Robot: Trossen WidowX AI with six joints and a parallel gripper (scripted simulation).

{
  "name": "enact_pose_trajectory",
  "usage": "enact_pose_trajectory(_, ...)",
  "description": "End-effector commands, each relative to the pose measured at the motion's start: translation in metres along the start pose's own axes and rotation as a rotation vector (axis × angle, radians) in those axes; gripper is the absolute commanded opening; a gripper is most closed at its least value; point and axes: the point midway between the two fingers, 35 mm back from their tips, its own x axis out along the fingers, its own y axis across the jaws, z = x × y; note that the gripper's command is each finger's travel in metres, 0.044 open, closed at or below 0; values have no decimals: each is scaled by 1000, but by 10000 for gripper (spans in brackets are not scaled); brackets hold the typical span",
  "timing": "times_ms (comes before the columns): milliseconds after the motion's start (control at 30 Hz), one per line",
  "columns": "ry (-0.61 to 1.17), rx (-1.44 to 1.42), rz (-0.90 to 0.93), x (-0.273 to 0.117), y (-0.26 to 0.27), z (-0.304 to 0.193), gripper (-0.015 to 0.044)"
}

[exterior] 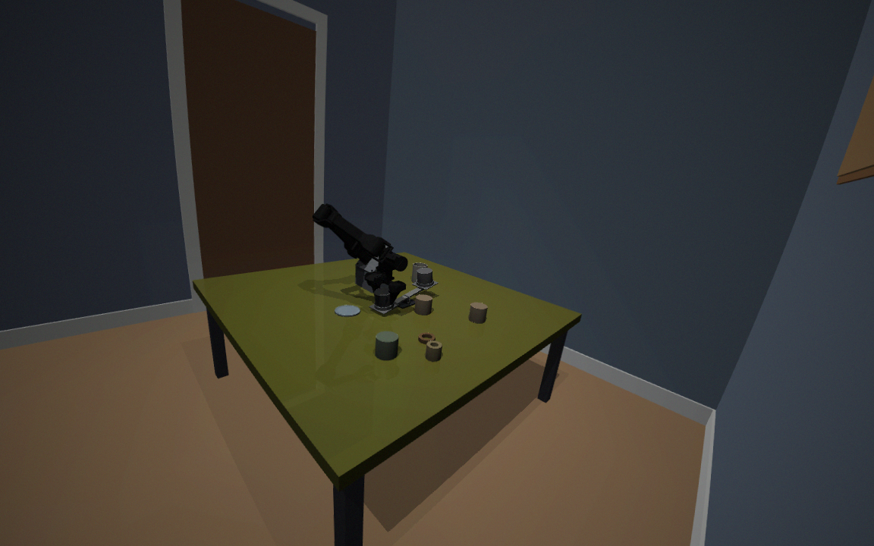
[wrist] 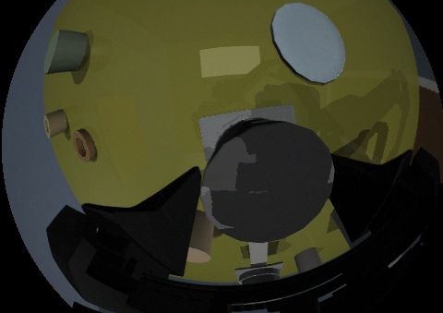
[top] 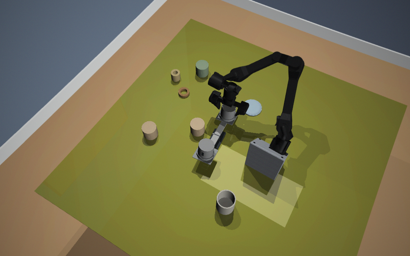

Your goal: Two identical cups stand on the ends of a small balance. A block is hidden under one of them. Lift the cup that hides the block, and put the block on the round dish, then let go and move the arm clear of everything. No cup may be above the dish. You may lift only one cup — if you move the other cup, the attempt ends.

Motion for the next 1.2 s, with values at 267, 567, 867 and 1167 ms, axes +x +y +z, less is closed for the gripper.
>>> enact_pose_trajectory(267,-4,-10,-3,3,-2,-1,315)
enact_pose_trajectory(567,-2,-10,-3,-1,-1,-1,118)
enact_pose_trajectory(867,3,-11,-1,-12,2,-2,0)
enact_pose_trajectory(1167,7,-11,0,-22,4,-3,0)
